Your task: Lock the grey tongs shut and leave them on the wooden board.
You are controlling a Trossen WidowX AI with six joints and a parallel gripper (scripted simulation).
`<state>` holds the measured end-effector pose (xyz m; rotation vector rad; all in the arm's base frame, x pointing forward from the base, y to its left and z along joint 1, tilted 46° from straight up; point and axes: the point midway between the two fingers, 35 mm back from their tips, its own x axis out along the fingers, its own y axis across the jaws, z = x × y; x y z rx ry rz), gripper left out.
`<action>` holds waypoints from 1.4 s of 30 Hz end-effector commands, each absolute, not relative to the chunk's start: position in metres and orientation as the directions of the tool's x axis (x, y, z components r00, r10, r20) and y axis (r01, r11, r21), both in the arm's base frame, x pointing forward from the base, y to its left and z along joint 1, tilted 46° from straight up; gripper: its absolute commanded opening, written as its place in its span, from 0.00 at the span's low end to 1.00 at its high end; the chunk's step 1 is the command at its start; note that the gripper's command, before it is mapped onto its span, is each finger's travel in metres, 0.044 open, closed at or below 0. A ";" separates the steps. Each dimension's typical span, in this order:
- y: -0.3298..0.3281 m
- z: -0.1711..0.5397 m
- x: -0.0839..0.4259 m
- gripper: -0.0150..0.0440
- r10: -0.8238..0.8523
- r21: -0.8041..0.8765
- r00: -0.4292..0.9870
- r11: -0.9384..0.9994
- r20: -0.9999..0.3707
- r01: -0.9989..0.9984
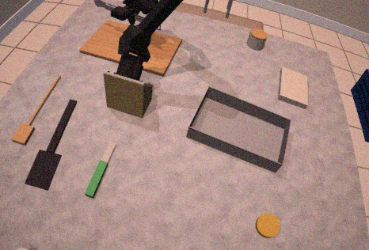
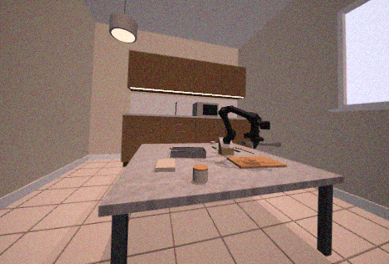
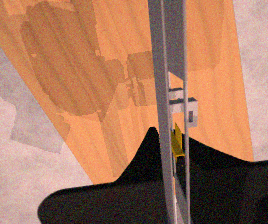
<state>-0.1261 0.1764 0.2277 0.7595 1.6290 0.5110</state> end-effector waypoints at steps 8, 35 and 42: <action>0.176 0.217 -0.120 0.00 0.661 0.635 -0.122 0.747 -0.740 0.196; 0.167 0.198 -0.109 0.00 0.486 0.464 -0.412 0.871 -0.770 0.161; 0.165 0.200 -0.108 0.00 0.473 0.463 -0.497 0.873 -0.728 0.152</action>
